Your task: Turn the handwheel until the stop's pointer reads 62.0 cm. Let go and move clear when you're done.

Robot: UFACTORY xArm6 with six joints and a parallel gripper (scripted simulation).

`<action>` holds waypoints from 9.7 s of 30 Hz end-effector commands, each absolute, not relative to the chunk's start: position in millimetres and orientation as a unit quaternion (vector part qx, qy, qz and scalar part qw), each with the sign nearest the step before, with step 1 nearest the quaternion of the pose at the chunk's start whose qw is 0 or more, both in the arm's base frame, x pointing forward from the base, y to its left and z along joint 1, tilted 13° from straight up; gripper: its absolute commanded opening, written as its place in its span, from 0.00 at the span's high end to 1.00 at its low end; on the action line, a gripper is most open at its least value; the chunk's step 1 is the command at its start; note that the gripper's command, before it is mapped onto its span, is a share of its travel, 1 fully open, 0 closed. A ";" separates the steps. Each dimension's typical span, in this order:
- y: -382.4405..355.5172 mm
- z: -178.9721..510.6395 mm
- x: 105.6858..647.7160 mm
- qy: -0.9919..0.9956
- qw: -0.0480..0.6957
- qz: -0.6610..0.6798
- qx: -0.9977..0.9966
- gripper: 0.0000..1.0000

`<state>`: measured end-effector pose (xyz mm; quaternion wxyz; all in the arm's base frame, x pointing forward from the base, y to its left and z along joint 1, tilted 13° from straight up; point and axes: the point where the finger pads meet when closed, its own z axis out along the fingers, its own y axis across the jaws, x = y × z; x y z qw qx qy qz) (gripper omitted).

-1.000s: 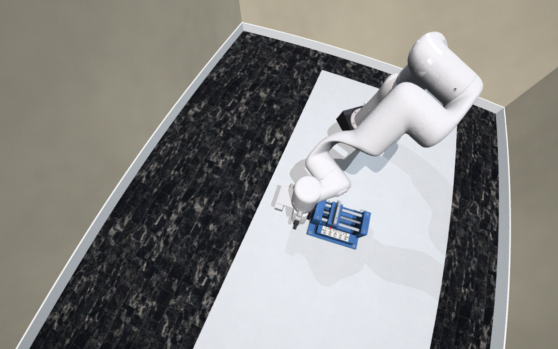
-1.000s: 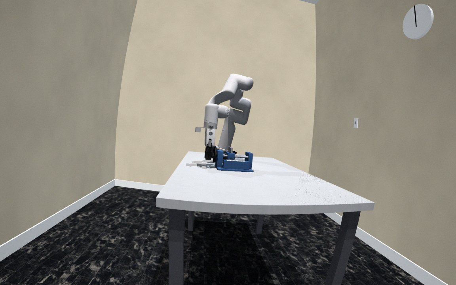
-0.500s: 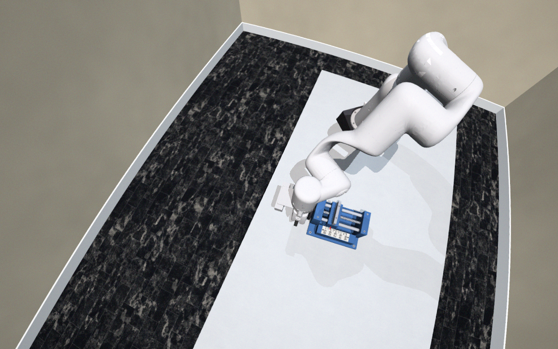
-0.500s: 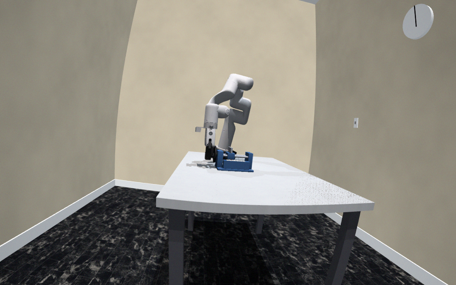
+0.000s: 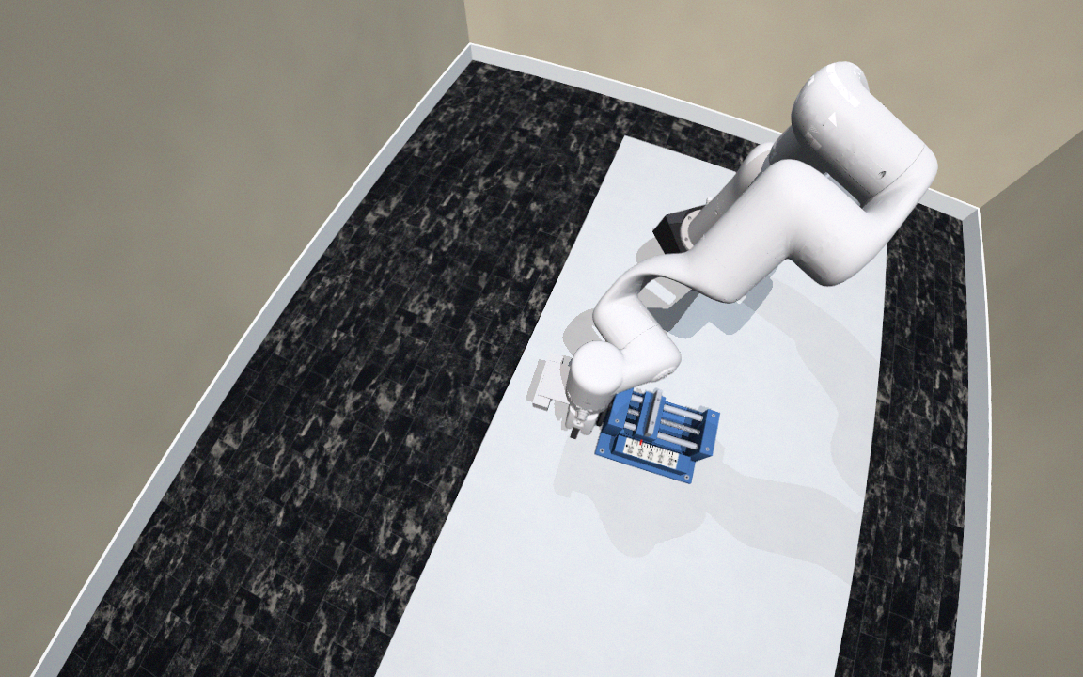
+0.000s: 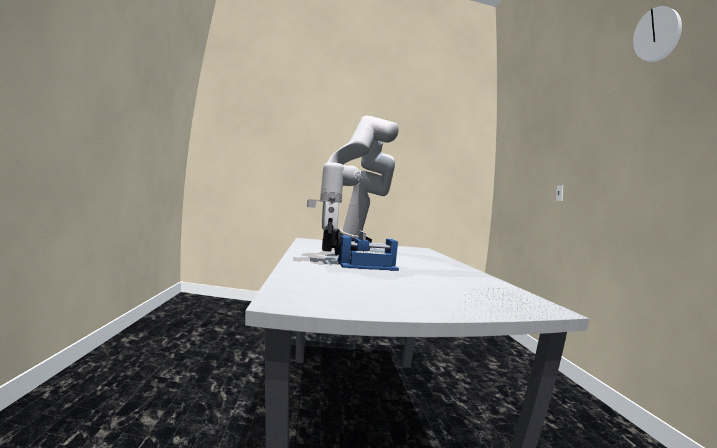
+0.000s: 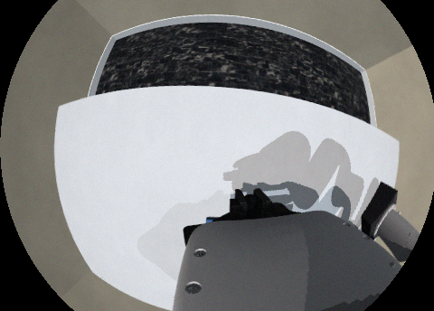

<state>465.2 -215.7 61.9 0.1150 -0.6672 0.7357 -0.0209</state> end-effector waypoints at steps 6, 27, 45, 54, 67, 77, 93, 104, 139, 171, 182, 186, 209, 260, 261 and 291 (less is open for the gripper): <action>-216.2 62.6 465.3 0.736 0.115 -0.021 -0.667 0.94; -216.3 63.0 465.2 0.736 0.115 -0.021 -0.667 0.94; -216.7 66.0 465.1 0.736 0.115 -0.021 -0.667 0.94; -217.3 69.9 464.6 0.736 0.115 -0.021 -0.667 0.94; -218.1 76.7 462.6 0.736 0.115 -0.021 -0.667 0.94; -218.6 82.3 459.7 0.736 0.115 -0.021 -0.667 0.94; -219.1 92.4 449.0 0.736 0.115 -0.021 -0.667 0.94; -218.7 96.5 437.2 0.736 0.115 -0.021 -0.667 0.94; -211.3 66.6 400.6 0.736 0.115 -0.021 -0.667 0.94; -209.9 33.5 439.4 0.736 0.115 -0.021 -0.667 0.94; -212.9 43.6 457.2 0.736 0.115 -0.021 -0.667 0.94; -214.7 53.2 463.0 0.736 0.115 -0.021 -0.667 0.94; -218.9 95.6 441.4 0.736 0.115 -0.021 -0.667 0.94; -208.5 38.2 415.3 0.736 0.115 -0.021 -0.667 0.94; -208.5 37.5 416.7 0.736 0.115 -0.021 -0.667 0.94; -211.2 36.8 448.6 0.736 0.115 -0.021 -0.667 0.94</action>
